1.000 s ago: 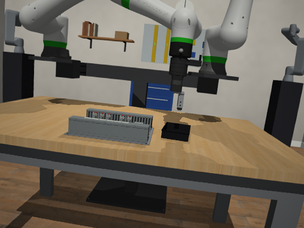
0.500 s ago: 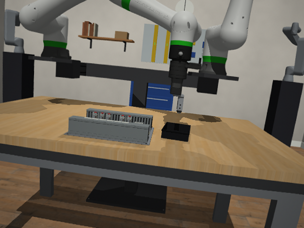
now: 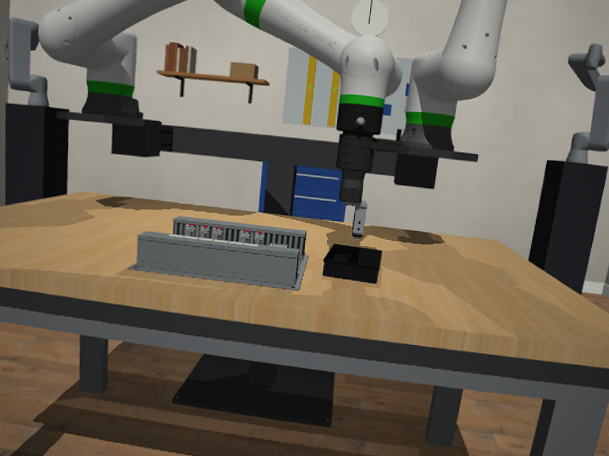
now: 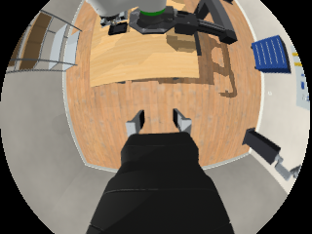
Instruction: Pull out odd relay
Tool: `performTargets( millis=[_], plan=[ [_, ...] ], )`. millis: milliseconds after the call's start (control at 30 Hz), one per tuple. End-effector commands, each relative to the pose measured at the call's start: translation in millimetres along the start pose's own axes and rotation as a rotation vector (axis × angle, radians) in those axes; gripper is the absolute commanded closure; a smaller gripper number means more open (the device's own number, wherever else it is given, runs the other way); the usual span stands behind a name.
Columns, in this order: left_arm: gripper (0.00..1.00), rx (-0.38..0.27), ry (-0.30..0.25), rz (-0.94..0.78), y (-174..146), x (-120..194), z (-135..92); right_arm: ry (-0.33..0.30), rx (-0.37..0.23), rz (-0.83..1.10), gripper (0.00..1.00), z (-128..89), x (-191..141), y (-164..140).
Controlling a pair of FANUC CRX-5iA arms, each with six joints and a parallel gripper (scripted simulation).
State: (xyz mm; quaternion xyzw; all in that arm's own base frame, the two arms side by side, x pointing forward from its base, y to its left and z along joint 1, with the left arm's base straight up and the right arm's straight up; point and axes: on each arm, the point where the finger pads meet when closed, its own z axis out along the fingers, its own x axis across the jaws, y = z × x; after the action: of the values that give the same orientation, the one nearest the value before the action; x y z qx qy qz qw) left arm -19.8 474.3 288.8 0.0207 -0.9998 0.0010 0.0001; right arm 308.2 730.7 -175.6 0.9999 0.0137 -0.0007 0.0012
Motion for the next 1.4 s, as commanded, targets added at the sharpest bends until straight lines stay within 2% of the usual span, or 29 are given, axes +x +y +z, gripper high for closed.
performTargets(
  millis=[0,567,1033,1367],
  plan=[
    [0.00,-0.002,0.000,0.000,0.2,-0.1,-0.9,0.001,0.002,0.000,1.00,4.2,0.6,-1.1],
    [0.00,-0.002,0.000,0.000,0.2,-0.1,-0.9,0.001,0.002,0.000,1.00,39.2,0.6,-1.3],
    [0.00,-0.002,0.000,0.000,0.2,-0.1,-0.9,0.001,0.002,0.000,1.00,57.0,0.6,-1.3],
    [0.00,-0.002,0.000,0.000,0.2,-0.1,-0.9,0.001,0.002,0.000,1.00,61.9,0.6,-1.4]
  ],
)
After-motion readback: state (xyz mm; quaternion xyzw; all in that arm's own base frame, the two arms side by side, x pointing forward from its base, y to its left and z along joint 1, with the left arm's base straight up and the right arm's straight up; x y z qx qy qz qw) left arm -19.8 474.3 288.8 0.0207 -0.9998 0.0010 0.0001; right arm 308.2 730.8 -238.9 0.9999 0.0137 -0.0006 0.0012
